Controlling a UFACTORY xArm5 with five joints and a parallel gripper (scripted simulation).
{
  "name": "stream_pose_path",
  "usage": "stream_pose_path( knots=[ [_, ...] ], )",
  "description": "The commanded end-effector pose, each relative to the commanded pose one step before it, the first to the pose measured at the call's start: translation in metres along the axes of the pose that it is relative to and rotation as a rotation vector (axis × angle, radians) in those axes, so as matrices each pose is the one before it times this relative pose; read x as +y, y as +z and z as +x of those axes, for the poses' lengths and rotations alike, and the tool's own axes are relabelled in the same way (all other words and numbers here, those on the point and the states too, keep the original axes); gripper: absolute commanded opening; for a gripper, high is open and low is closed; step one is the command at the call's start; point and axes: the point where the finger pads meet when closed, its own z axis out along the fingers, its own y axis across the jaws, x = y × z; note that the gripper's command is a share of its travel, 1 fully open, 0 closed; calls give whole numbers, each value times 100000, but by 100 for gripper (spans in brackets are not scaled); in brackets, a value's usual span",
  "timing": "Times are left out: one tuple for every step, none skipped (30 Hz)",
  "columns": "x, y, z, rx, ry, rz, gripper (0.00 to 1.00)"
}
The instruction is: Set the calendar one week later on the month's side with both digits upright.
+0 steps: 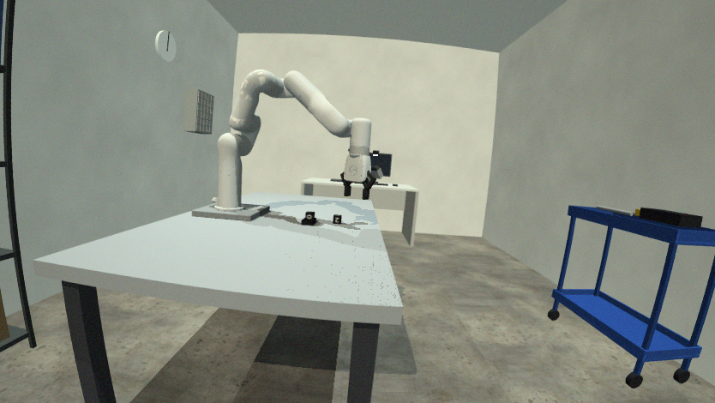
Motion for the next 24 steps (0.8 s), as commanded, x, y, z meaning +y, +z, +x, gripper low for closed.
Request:
stream_pose_path(
  knots=[
    [1669, -179, -162, -202, -15562, 367, 100],
    [149, -1, -57, 0, -1498, -1, 100],
    [82, 0, -33, 0, -835, 0, 100],
    [33, 0, -13, 0, -332, 0, 100],
    [5, 0, -2, 0, -51, 0, 100],
    [0, 4, 0, 0, 0, 0, 100],
    [0, 0, 0, 0, 0, 0, 100],
    [0, 0, 0, 0, 0, 0, 100],
    [1, 25, 0, 0, -1, -1, 100],
    [2, 62, 0, 1, -3, -2, 100],
    [4, 110, -1, 1, -6, -3, 100],
    [6, 164, -1, 2, -8, -4, 100],
    [7, 220, -2, 2, -11, -6, 100],
    [7, 275, -3, 3, -14, -7, 100],
    [11, 332, -2, 1, -6, -3, 100],
    [13, 381, -2, 0, 0, 0, 100],
    [11, 416, -4, 0, 0, 0, 100],
    [17, 447, -2, 0, 0, 0, 100],
    [13, 460, -3, 0, 0, 0, 100],
    [17, 466, -2, 0, 0, 0, 100],
    [14, 454, -3, 0, 0, 0, 100],
    [15, 433, -2, 0, 0, 0, 100],
    [13, 398, -2, 0, 0, 0, 100],
    [0, 0, 0, 0, 0, 0, 100]
  ],
)
